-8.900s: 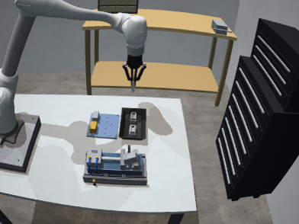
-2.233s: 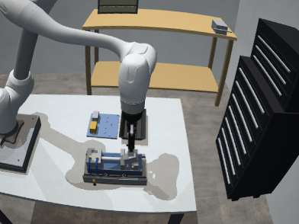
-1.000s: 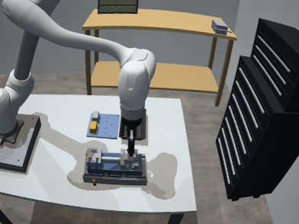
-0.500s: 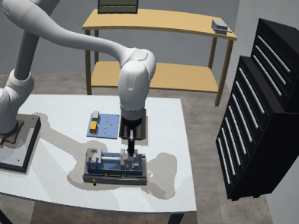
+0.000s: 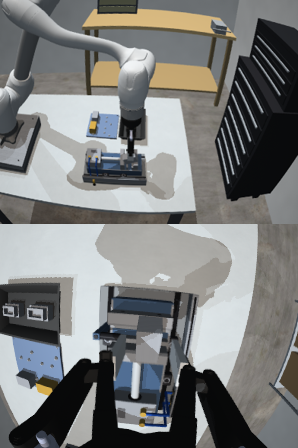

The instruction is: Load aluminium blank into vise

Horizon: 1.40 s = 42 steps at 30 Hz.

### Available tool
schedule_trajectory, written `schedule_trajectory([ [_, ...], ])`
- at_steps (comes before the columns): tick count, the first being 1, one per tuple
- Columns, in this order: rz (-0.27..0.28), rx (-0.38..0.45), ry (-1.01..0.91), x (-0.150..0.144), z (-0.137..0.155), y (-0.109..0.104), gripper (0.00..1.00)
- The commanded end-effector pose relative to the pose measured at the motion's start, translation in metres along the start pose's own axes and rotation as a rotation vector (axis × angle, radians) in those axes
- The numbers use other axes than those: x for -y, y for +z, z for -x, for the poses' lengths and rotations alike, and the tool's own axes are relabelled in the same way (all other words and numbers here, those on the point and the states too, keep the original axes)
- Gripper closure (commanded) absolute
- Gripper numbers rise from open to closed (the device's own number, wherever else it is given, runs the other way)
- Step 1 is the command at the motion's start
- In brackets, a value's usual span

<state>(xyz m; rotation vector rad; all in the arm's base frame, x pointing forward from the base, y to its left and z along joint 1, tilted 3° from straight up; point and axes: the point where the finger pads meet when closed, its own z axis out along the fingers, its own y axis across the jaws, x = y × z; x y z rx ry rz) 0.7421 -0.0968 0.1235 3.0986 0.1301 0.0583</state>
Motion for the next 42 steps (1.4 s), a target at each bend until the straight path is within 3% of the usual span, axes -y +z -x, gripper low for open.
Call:
schedule_trajectory([
  [1, 0.0, 0.0, 0.0, 0.0, 0.0, 0.0, 0.6],
  [42, 0.0, 0.0, 0.0, 0.0, 0.0, 0.01, 0.6],
])
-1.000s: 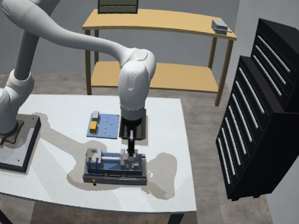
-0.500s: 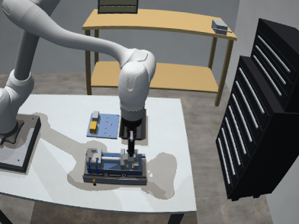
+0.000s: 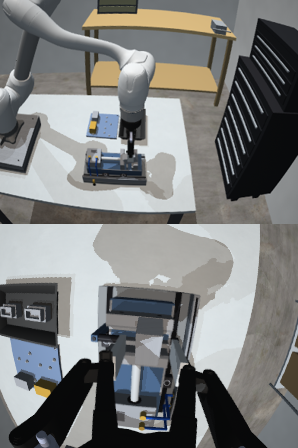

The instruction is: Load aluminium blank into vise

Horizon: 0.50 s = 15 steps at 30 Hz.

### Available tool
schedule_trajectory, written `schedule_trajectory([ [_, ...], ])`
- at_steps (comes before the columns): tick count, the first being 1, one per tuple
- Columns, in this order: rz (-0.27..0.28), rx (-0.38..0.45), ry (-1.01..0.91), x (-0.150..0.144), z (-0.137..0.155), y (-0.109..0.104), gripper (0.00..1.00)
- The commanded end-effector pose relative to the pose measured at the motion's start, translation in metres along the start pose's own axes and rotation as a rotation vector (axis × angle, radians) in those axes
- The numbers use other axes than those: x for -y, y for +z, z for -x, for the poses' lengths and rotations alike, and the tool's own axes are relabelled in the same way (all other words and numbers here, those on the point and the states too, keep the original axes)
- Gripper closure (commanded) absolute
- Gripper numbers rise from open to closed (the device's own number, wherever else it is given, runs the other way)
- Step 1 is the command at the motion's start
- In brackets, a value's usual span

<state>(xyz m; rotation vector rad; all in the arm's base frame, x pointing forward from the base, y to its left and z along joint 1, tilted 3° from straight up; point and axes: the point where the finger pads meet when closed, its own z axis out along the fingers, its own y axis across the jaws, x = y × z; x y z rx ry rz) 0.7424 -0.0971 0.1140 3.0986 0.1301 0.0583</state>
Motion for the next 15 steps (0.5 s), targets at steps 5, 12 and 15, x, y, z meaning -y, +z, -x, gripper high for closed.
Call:
schedule_trajectory([
  [5, 0.0, 0.0, 0.0, 0.0, 0.0, 0.0023, 0.6],
  [12, 0.0, 0.0, 0.0, 0.0, 0.0, 0.0051, 0.6],
  [15, 0.0, 0.0, 0.0, 0.0, 0.0, 0.0059, 0.6],
])
